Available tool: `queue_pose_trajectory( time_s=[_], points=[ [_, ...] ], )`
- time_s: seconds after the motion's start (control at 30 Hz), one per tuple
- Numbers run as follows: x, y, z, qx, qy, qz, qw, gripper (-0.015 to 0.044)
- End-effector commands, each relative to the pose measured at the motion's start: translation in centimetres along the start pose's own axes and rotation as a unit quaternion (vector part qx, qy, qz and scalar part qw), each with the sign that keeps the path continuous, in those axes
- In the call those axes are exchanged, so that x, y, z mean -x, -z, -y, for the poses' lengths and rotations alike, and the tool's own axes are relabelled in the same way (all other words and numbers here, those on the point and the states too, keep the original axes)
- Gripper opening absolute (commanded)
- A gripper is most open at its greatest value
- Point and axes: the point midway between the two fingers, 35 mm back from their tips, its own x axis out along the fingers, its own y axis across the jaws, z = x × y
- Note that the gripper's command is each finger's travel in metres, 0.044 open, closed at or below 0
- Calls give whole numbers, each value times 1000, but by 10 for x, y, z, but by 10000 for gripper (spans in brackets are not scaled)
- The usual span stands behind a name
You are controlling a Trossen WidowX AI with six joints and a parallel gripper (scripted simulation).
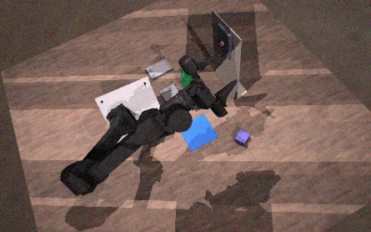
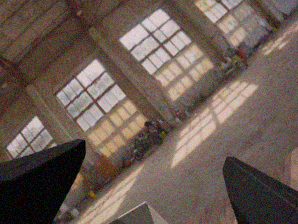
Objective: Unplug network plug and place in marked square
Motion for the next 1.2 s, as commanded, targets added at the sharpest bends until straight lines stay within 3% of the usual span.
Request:
queue_pose_trajectory(
  time_s=[0.0, 0.3, 0.7, 1.17],
  points=[
    [0, 1, 0, -2, 0, -1, 1000, 374],
    [-16, 63, -5, -90, 3, -35, 995, 156],
    [-11, 149, -12, -211, 19, -83, 974, 156],
    [29, 231, -16, -340, 52, -135, 929, 156]
  ],
)
